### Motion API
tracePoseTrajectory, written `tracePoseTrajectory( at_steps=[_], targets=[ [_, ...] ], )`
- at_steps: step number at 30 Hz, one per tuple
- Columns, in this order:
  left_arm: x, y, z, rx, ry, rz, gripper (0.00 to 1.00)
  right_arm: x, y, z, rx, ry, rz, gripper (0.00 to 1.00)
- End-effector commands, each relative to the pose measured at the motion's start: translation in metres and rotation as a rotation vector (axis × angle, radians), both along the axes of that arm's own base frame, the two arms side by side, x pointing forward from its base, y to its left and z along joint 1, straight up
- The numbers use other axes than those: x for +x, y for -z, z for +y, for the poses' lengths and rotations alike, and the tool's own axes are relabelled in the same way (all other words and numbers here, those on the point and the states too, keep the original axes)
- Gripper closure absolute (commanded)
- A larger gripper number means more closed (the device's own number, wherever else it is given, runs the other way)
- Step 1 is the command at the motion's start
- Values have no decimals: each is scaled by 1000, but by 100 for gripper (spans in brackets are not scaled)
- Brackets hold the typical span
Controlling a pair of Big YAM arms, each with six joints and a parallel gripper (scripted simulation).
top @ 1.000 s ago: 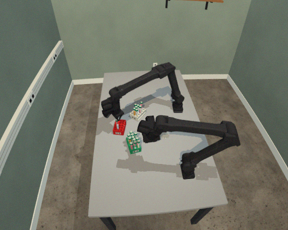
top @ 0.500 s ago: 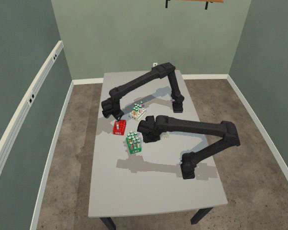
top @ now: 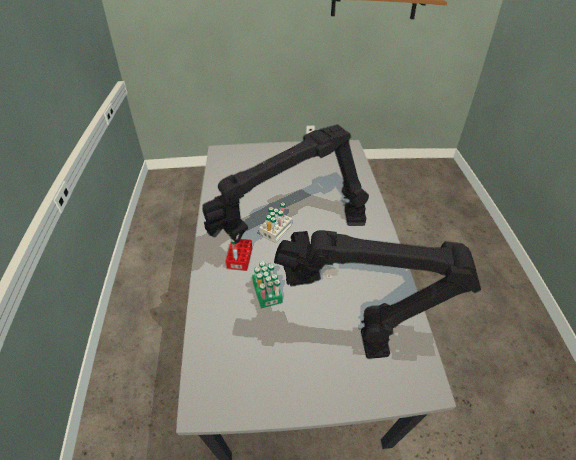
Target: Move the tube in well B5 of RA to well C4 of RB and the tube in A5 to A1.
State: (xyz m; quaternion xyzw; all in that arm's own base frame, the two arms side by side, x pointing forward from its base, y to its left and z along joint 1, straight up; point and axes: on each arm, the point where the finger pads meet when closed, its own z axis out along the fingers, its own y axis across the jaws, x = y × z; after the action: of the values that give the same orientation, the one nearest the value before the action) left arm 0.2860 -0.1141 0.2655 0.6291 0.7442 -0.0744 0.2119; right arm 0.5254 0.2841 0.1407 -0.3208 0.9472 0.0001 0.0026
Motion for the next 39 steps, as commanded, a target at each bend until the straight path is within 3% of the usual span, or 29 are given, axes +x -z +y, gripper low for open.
tracePoseTrajectory(
  at_steps=[1,39],
  targets=[
    [7,-16,-1,-8,0,-37,70,12,6,-5,4,5,-5,100],
    [7,-16,-1,-8,0,-37,70,25,-9,2,24,5,-43,100]
  ],
)
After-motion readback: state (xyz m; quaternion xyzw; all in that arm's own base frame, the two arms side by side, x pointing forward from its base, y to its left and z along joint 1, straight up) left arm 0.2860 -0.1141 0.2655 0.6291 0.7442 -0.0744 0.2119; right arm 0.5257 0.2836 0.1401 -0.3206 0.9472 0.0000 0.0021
